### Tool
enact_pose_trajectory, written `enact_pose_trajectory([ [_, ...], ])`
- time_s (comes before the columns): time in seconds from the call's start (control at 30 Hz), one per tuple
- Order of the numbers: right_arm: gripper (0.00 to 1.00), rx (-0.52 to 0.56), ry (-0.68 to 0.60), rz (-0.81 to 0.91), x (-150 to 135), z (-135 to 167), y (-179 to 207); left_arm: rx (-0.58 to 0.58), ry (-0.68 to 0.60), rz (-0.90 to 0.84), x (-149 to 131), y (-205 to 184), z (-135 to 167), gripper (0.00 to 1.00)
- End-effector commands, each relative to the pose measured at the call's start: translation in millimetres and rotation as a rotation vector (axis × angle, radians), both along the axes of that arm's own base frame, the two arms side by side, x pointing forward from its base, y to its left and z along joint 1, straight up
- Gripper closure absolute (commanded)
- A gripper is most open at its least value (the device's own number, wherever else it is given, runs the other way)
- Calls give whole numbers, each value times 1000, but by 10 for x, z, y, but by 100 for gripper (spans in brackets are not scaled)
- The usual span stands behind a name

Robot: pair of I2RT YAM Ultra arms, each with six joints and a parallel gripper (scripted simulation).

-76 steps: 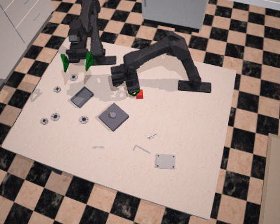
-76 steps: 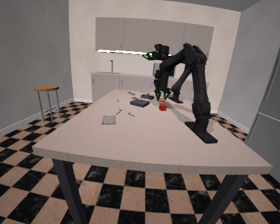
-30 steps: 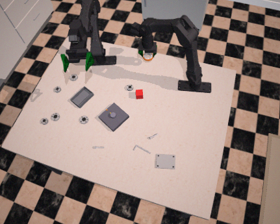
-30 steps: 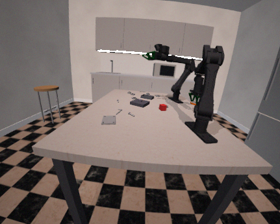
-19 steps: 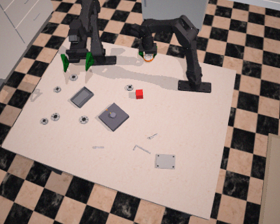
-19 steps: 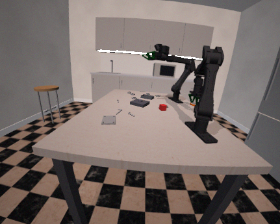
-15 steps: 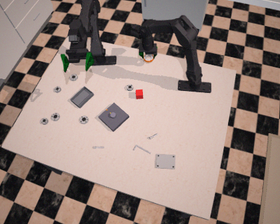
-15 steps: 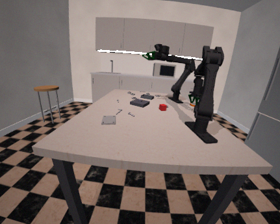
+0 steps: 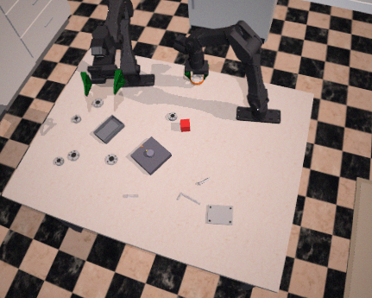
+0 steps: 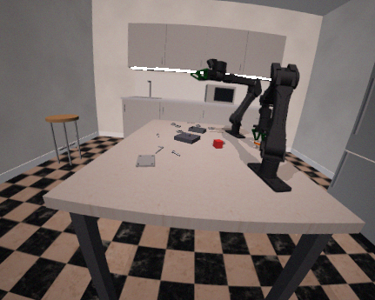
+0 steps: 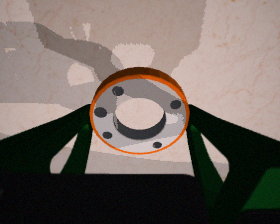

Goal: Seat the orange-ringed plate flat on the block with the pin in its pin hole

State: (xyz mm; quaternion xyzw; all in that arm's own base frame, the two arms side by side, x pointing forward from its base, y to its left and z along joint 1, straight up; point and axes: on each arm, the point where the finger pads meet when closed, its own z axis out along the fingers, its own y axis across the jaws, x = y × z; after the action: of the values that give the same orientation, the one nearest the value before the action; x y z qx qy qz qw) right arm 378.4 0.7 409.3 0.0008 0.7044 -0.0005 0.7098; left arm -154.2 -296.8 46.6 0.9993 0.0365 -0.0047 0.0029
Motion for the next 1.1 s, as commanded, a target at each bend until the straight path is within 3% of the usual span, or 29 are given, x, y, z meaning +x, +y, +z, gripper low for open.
enact_pose_trajectory([
  [0.0, 0, 4, -77, 4, -104, 318, 34, -6, 15, 6, -37, -9, -53, 100],
  [0.13, 0, 4, -77, 4, -104, 318, 34, -39, 31, 6, -57, -44, 2, 100],
  [0.2, 0, 4, -77, 4, -104, 318, 34, 7, 6, 5, -29, 13, -183, 100],
  [0.43, 0, 4, -77, 4, -104, 318, 34, -44, 32, 2, -82, -76, -35, 100],
  [0.5, 0, 4, -77, 4, -104, 318, 34, 4, -2, 4, -25, 16, -269, 100],
  [0.73, 0, 4, -77, 4, -104, 318, 34, -38, 21, 8, -62, -80, -193, 100],
  [0.8, 0, 4, -77, 4, -104, 318, 34, 10, -6, 9, 7, 45, -349, 100],
  [0.93, 0, 4, -77, 4, -104, 318, 34, -33, 21, 5, -56, -61, -185, 100],
  [1.07, 0, 4, -77, 4, -104, 318, 34, -35, 18, 9, -45, -52, -230, 100],
])
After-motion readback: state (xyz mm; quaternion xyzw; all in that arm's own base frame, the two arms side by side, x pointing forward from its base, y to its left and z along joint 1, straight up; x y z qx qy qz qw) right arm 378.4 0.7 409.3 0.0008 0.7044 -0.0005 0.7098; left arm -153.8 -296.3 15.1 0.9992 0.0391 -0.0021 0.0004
